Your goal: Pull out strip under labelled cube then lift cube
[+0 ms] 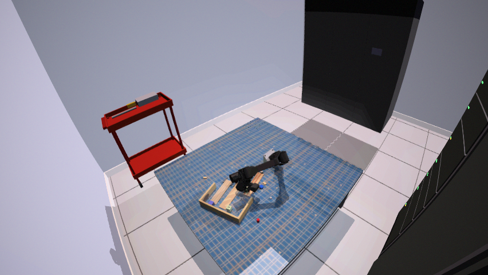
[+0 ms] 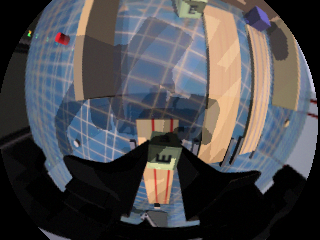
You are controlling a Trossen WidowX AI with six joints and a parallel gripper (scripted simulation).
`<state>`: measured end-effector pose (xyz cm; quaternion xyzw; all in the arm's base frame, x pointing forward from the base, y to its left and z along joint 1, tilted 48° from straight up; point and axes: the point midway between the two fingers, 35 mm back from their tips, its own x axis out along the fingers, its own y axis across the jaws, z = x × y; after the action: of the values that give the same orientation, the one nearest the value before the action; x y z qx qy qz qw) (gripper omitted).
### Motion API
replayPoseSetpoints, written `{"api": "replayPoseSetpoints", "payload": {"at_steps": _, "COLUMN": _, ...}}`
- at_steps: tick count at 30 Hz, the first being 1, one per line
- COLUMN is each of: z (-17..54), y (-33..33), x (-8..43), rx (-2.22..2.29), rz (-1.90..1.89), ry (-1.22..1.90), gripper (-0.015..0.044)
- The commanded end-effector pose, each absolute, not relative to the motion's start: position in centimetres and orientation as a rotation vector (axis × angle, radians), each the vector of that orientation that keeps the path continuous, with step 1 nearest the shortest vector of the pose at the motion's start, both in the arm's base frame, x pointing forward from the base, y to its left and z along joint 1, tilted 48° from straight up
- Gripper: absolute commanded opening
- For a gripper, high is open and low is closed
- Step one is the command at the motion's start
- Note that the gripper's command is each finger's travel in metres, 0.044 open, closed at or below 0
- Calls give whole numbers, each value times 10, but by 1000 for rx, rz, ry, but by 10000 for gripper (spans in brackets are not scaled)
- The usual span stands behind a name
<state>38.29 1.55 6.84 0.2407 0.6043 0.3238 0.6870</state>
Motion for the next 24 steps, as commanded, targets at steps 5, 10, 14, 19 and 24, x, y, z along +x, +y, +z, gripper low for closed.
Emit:
{"api": "replayPoseSetpoints", "payload": {"at_steps": 5, "z": 81, "y": -11, "x": 338, "rx": 544, "rz": 719, "ry": 1358, "gripper": 0}}
{"api": "replayPoseSetpoints", "payload": {"at_steps": 10, "z": 82, "y": -12, "x": 334, "rx": 545, "rz": 719, "ry": 1358, "gripper": 0}}
{"api": "replayPoseSetpoints", "payload": {"at_steps": 14, "z": 81, "y": -13, "x": 325, "rx": 545, "rz": 719, "ry": 1359, "gripper": 0}}
{"api": "replayPoseSetpoints", "payload": {"at_steps": 19, "z": 78, "y": -15, "x": 306, "rx": 546, "rz": 719, "ry": 1360, "gripper": 0}}
{"api": "replayPoseSetpoints", "payload": {"at_steps": 24, "z": 76, "y": -15, "x": 297, "rx": 546, "rz": 719, "ry": 1360, "gripper": 0}}
